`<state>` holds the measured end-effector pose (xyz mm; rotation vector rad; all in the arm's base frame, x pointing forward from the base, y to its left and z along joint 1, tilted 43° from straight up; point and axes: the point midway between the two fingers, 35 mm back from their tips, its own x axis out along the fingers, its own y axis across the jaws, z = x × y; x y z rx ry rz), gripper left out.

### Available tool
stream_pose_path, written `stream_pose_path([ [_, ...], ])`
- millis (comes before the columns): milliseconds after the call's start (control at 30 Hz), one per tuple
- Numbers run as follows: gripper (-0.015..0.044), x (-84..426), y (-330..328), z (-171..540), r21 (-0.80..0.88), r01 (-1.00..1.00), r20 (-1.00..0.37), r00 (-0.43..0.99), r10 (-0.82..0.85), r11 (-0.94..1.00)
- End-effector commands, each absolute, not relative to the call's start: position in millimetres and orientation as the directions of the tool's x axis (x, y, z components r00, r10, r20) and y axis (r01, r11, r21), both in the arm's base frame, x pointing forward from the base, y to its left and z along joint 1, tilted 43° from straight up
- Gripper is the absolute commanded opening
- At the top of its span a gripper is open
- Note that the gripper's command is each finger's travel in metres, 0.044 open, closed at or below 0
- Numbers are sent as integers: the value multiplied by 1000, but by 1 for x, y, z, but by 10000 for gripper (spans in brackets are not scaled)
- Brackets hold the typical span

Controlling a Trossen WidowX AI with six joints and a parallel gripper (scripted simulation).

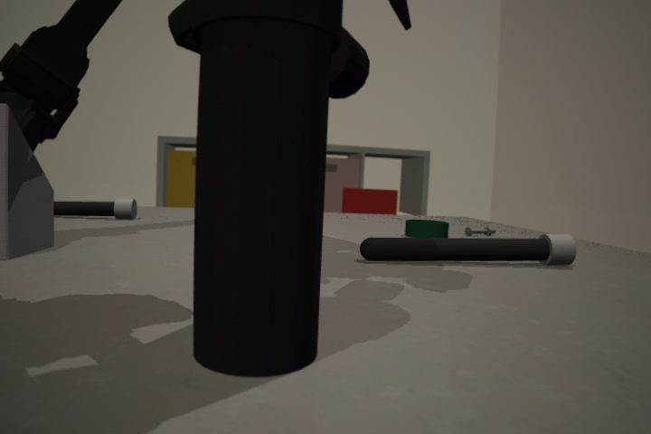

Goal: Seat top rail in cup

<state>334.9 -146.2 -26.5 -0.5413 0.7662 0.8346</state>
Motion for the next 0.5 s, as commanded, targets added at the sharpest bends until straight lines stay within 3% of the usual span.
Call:
stream_pose_path([
  [0, 440, 336, -143, -33, -125, -813, -781, 434, 448, 569],
  [467, 440, 345, -132, -50, -125, -812, -780, 436, 450, 570],
])
